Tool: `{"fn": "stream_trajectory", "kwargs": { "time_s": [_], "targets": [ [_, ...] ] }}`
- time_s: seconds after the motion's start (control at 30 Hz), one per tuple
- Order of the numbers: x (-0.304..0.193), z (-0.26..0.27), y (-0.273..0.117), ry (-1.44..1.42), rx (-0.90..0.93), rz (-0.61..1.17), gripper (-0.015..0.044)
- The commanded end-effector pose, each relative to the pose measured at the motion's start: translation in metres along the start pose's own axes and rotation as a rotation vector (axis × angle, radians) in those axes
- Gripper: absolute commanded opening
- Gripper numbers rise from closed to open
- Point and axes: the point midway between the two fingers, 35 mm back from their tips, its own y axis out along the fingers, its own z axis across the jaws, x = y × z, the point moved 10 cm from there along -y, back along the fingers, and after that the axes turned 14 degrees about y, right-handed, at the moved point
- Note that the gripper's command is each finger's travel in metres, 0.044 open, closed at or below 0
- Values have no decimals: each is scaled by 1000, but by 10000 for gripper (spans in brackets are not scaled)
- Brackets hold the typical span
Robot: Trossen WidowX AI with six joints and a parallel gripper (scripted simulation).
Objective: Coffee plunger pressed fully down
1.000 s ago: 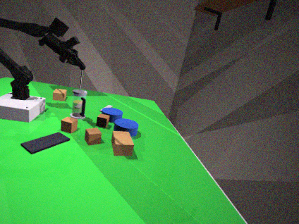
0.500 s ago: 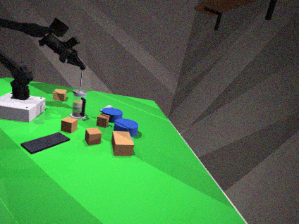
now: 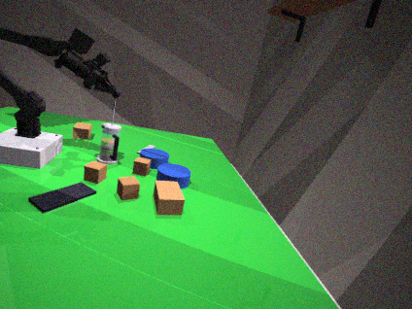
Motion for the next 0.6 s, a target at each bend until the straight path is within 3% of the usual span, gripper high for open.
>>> {"fn": "stream_trajectory", "kwargs": {
  "time_s": [0.0, 0.57],
  "targets": [
    [-17, -4, 10, -8, -9, 47, 122],
    [-39, -10, 26, -8, -9, 46, 122]
  ]
}}
